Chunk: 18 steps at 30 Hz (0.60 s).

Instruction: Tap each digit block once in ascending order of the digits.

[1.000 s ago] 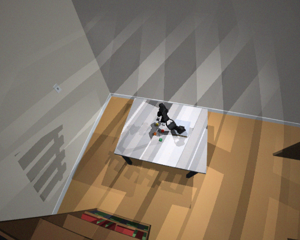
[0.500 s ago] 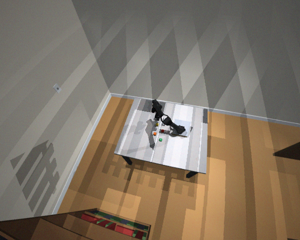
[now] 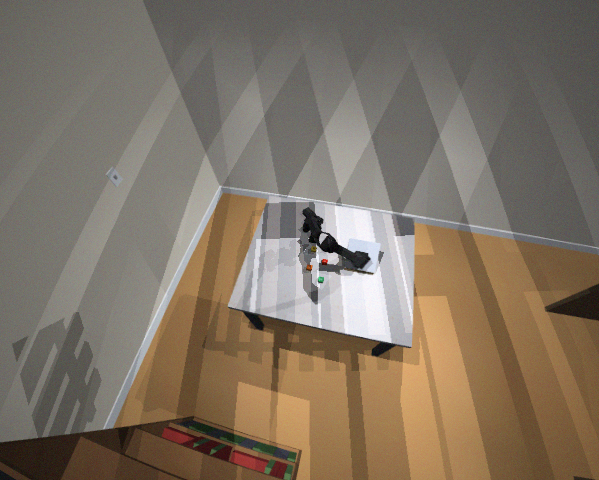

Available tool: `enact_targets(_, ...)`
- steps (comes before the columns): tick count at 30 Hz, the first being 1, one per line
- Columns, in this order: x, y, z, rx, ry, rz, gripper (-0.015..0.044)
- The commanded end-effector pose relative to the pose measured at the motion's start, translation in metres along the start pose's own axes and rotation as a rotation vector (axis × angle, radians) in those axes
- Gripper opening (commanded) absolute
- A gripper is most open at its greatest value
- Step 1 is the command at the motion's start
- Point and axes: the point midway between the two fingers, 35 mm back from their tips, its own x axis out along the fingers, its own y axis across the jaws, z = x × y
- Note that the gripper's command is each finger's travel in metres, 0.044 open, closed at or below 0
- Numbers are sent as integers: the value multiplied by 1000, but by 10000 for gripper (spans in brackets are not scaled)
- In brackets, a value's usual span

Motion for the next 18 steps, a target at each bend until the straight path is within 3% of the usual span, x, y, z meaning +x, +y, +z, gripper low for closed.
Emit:
enact_targets(1, 0, 0, 2, 2, -12, 0, 20)
enact_targets(18, 27, 1, 3, 2, -12, 1, 20)
